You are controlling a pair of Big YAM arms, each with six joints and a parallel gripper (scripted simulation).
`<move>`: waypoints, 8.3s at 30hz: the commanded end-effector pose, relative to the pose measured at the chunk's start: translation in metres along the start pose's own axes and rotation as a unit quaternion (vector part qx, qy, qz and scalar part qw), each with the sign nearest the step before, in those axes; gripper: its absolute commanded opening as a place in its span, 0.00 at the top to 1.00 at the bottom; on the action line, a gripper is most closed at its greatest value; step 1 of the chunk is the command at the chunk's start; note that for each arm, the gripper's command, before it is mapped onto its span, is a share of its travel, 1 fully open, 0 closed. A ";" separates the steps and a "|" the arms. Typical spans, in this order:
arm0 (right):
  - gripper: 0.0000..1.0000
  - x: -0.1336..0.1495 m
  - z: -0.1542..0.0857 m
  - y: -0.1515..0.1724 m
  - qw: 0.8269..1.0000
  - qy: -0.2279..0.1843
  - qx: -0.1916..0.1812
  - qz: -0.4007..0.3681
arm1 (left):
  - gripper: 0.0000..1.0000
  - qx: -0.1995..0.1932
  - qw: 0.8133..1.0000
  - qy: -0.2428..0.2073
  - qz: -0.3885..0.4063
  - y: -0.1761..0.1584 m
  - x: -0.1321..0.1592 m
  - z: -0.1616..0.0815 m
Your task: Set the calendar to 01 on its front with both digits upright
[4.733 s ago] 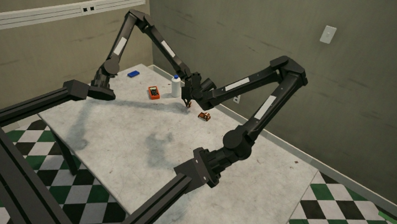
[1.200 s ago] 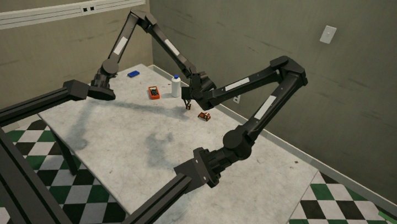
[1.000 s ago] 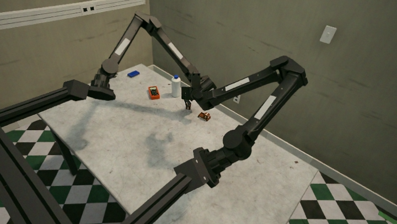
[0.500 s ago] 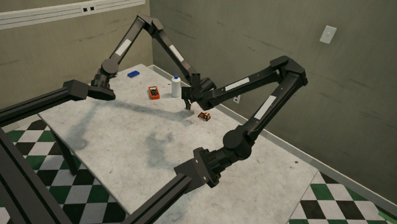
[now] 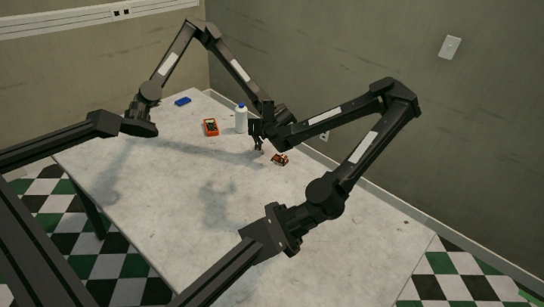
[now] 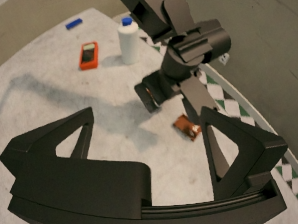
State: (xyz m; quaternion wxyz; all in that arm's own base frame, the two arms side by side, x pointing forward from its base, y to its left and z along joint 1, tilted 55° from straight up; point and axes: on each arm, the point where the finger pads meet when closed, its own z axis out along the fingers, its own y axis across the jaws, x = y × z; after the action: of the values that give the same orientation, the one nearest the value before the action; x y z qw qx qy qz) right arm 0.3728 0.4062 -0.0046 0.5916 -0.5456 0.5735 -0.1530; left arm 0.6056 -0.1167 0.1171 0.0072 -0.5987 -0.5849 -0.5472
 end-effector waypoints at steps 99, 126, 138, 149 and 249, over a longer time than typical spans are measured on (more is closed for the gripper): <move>0.00 -0.029 -0.015 -0.018 0.995 -0.102 -0.008 0.013 | 0.45 0.167 0.259 -0.021 -0.951 0.038 0.119 -0.027; 0.00 0.021 -0.108 -0.075 0.995 -0.001 0.086 0.058 | 0.45 0.114 0.739 -0.101 -0.657 0.059 0.007 -0.023; 0.00 0.039 -0.120 -0.081 0.993 0.024 0.100 0.059 | 0.45 0.079 0.874 -0.121 -0.465 0.060 -0.042 -0.026; 0.00 0.038 -0.119 -0.082 0.993 0.025 0.101 0.058 | 0.45 0.051 0.948 -0.123 -0.288 0.054 -0.076 -0.019; 0.00 0.039 -0.118 -0.081 0.993 0.026 0.099 0.055 | 0.74 0.025 0.986 -0.117 -0.116 0.039 -0.102 -0.055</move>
State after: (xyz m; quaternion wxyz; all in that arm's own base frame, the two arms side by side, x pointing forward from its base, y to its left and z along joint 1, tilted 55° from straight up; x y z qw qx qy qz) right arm 0.3221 0.2895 0.0721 0.6341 -0.4479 0.6004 -0.1916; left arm 0.6341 -0.2188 0.0769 -0.0907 -0.5940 -0.6569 -0.4554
